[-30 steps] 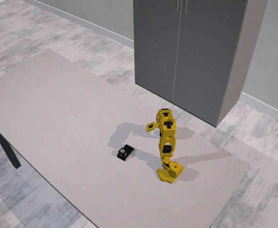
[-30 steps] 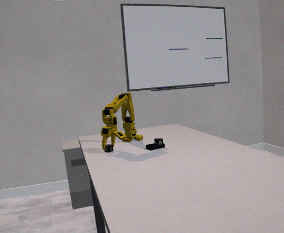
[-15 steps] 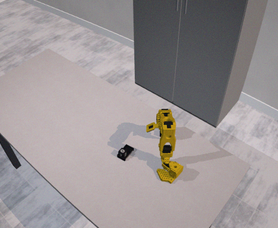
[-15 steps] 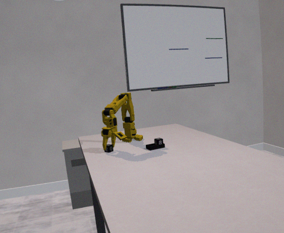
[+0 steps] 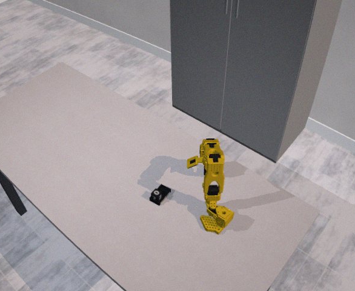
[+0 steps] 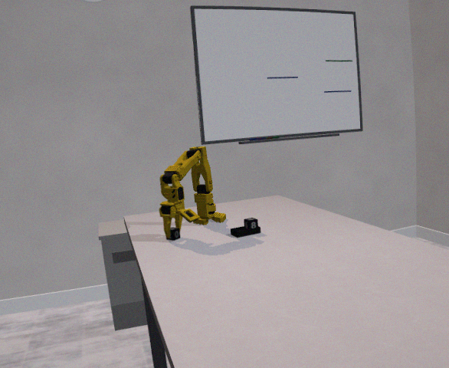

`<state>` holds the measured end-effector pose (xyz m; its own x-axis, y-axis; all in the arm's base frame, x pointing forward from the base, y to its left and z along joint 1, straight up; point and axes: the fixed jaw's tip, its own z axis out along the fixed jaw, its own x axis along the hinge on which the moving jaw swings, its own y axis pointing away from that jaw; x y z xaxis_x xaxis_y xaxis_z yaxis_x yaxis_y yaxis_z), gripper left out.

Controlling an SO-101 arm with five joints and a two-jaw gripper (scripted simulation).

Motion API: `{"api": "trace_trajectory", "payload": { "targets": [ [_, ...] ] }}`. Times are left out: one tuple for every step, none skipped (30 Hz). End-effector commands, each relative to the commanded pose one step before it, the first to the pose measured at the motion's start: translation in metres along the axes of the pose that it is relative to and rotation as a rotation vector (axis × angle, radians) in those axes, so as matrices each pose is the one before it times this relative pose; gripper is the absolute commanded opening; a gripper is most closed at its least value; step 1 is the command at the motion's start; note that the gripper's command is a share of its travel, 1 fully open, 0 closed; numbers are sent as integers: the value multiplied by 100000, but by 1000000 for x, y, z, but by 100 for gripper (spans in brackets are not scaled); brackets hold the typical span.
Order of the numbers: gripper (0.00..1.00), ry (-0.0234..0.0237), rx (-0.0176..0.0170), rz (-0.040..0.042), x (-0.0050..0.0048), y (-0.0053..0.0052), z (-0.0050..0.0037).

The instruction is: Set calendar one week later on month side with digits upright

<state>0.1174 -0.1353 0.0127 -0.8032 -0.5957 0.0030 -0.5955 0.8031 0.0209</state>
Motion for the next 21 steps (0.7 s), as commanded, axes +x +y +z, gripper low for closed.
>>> {"api": "trace_trajectory", "payload": {
  "targets": [
    [20, -467, 4179, 1169, 382, -8791, -6460],
    [20, 0, 0, 0, 0, 0, 0],
    [19, -2, 0, 1, 2, -344, 12],
    [19, 0, 0, 0, -4, -318, 12],
    [18, 0, 0, 0, 3, -294, 11],
    [18, 0, 0, 0, -3, -258, 10],
    [17, 3, 0, 0, -3, -234, 9],
    [17, 0, 0, 0, 4, -198, 13],
    [17, 0, 0, 0, -2, -174, 7],
    [16, 0, 0, 0, -2, -138, 5],
    [16, 0, 0, 0, -1, -108, 4],
    [16, 0, 0, 0, 5, -84, 9],
    [16, 0, 0, 0, -1, -60, 2],
    [16, 0, 0, 0, 0, -36, 1],
    [16, 0, 0, 0, 0, -18, 1],
    [16, 0, 0, 0, 0, -12, 0],
    [16, 0, 0, 0, 0, 0, 0],
    [16, 0, 0, 0, 0, 0, 0],
    [16, 0, 0, 0, 0, 0, 0],
    [16, -2, 0, -3, 1, 1, 1],
    [16, 0, 0, 0, 0, 0, 0]
  ]
}}
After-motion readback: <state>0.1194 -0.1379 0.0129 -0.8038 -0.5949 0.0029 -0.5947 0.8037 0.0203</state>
